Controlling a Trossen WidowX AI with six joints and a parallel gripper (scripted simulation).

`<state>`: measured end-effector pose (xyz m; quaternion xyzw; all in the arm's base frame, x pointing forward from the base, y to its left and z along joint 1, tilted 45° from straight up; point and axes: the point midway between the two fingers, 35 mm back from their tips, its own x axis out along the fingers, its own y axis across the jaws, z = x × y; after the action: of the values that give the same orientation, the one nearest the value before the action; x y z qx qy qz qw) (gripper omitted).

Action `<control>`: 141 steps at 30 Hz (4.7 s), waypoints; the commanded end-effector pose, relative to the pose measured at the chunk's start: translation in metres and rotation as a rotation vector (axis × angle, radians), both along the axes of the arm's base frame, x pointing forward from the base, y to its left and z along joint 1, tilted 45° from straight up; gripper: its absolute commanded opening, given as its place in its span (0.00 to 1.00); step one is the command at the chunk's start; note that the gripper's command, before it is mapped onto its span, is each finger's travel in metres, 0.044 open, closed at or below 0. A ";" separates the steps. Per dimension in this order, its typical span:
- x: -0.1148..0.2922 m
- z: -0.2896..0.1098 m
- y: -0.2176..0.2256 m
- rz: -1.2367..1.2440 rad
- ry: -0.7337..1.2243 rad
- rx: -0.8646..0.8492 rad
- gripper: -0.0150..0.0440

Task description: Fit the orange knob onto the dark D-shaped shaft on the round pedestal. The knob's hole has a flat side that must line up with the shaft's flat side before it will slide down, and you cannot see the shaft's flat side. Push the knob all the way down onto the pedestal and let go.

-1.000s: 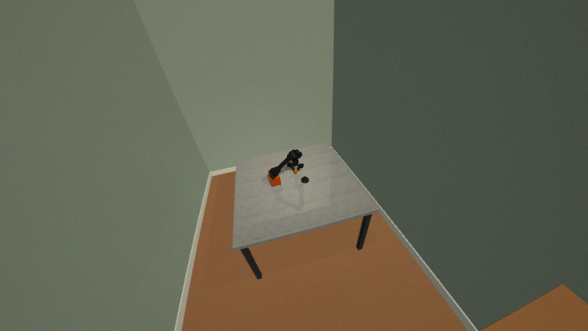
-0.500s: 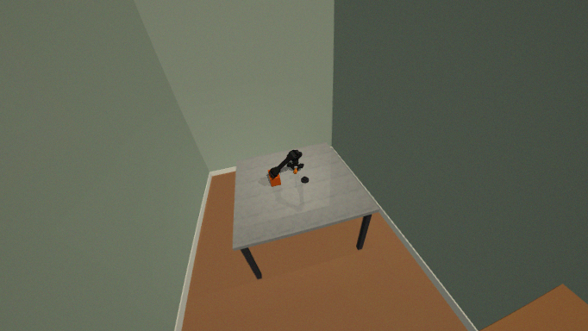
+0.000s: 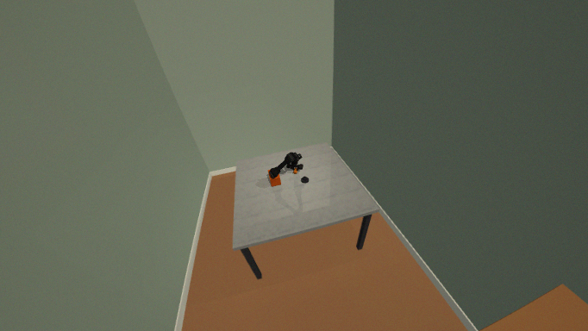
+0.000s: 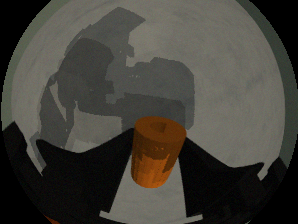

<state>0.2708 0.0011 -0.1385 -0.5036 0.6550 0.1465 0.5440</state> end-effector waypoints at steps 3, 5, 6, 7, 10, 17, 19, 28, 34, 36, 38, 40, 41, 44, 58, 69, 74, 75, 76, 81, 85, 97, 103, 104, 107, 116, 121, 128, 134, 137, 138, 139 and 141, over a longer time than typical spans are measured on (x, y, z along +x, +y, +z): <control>-0.005 0.005 -0.001 0.037 -0.037 0.077 0.56; -0.006 0.007 -0.002 0.049 -0.052 0.104 0.56; -0.007 0.008 -0.002 0.055 -0.059 0.118 0.56; -0.007 0.008 -0.003 0.061 -0.066 0.132 0.56; -0.009 0.011 -0.004 0.078 -0.088 0.172 0.56; -0.013 0.016 -0.007 0.119 -0.138 0.265 0.56; -0.014 0.018 -0.008 0.130 -0.152 0.291 0.56; -0.020 0.023 -0.013 0.180 -0.212 0.405 0.56; -0.023 0.026 -0.017 0.212 -0.251 0.479 0.56; -0.025 0.027 -0.018 0.222 -0.264 0.504 0.56; -0.026 0.028 -0.019 0.233 -0.277 0.528 0.56; -0.027 0.029 -0.021 0.244 -0.290 0.553 0.56; -0.028 0.030 -0.021 0.249 -0.297 0.565 0.56; -0.030 0.031 -0.024 0.266 -0.317 0.604 0.56; -0.039 0.035 -0.035 0.347 -0.417 0.793 0.56; -0.043 0.036 -0.038 0.371 -0.448 0.859 0.60; -0.043 0.036 -0.038 0.371 -0.448 0.859 0.69; -0.043 0.036 -0.038 0.371 -0.448 0.859 0.69; -0.043 0.036 -0.038 0.371 -0.448 0.859 0.69; -0.043 0.036 -0.038 0.371 -0.448 0.859 0.69; -0.043 0.036 -0.038 0.371 -0.448 0.859 0.69; -0.043 0.036 -0.038 0.371 -0.448 0.859 0.78; -0.043 0.036 -0.038 0.371 -0.448 0.859 1.00; -0.043 0.036 -0.038 0.371 -0.448 0.859 1.00; -0.043 0.036 -0.038 0.371 -0.448 0.859 1.00; -0.035 0.081 0.003 0.372 -0.443 0.854 1.00; -0.036 0.094 0.017 0.372 -0.451 0.858 1.00; -0.034 0.060 0.024 0.056 -0.081 0.712 1.00; -0.037 0.060 0.029 -0.130 0.161 0.307 1.00; -0.032 0.074 0.034 -0.145 0.187 0.055 1.00; -0.030 0.081 0.037 -0.139 0.181 -0.031 1.00; -0.026 0.089 0.041 -0.126 0.168 -0.116 1.00; -0.021 0.100 0.047 -0.100 0.139 -0.224 1.00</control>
<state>0.2327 0.0313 -0.0702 -0.4035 0.7315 0.1930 0.5146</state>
